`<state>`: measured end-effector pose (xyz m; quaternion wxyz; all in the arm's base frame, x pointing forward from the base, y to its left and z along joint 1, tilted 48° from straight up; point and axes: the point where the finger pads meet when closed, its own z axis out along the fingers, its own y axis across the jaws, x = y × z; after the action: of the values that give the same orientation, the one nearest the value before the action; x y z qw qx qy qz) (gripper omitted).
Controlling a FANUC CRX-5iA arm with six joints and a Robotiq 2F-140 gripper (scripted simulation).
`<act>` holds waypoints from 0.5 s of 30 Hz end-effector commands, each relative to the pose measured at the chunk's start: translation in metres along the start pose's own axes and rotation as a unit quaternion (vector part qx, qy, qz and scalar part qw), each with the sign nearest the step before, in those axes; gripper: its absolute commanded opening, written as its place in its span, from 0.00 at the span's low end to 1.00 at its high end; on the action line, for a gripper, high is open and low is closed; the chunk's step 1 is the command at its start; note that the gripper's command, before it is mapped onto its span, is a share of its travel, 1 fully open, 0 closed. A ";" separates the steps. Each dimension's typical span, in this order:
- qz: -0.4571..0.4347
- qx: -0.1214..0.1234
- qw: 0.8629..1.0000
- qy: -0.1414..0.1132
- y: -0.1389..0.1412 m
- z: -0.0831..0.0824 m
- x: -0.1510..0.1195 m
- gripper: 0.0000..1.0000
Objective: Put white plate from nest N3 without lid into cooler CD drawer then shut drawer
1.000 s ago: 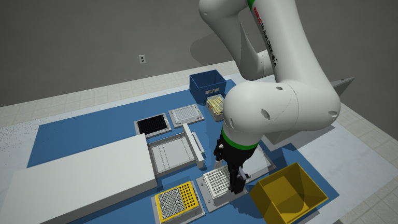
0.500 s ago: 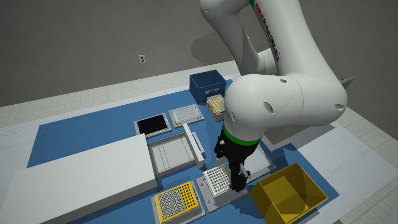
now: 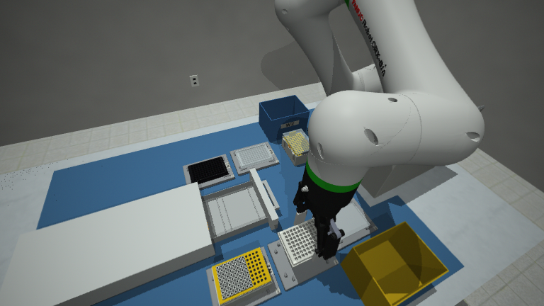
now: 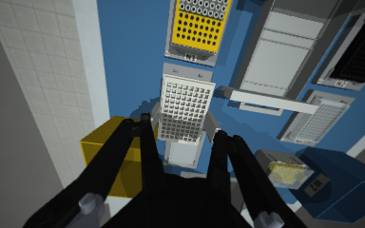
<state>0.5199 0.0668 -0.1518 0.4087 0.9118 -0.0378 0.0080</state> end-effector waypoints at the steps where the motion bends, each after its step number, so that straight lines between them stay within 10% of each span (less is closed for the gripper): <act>1: 0.000 0.000 1.000 0.000 0.000 -0.003 0.000 0.00; 15: 0.000 0.000 1.000 0.000 0.000 -0.019 0.000 0.00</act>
<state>0.5198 0.0796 -0.1404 0.4088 0.9118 -0.0379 0.0076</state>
